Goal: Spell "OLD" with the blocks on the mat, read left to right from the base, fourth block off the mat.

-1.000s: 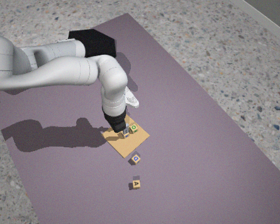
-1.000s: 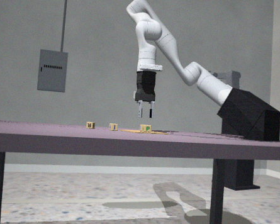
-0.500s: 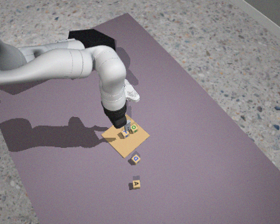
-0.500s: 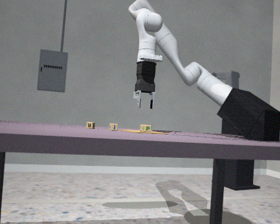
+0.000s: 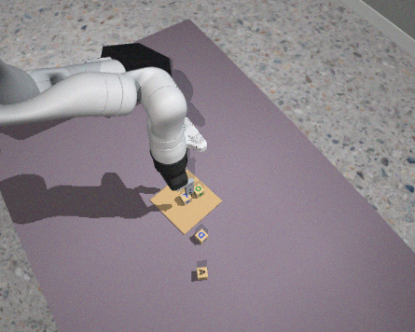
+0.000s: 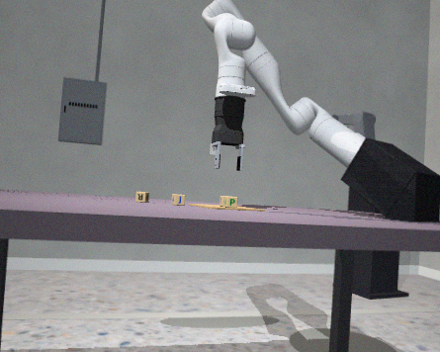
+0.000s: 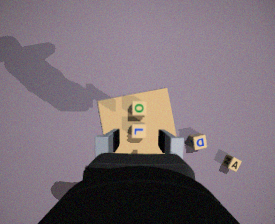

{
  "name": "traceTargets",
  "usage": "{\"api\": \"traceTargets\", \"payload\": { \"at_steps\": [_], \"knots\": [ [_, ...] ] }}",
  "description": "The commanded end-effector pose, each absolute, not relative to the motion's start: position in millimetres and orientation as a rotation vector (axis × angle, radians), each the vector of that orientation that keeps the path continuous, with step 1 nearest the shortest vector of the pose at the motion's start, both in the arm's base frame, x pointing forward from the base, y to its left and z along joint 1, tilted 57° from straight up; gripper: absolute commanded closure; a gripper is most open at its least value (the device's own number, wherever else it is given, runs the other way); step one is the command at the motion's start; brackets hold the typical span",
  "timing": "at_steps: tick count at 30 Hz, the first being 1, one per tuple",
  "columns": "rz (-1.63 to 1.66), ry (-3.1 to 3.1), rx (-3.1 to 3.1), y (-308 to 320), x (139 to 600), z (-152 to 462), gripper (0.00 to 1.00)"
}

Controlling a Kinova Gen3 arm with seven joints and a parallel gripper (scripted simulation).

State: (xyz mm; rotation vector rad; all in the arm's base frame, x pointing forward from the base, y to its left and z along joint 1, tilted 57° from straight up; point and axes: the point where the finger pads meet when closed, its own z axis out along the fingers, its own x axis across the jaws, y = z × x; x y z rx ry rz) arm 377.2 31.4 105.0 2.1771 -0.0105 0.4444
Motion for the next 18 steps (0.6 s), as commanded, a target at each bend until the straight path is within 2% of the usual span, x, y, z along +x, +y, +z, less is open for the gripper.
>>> {"api": "traceTargets", "payload": {
  "at_steps": [1, 18],
  "knots": [
    [0.446, -0.009, 2.178, 32, 377, 105, 0.00],
    [0.527, -0.188, 2.185, 33, 389, 107, 0.00]
  ]
}}
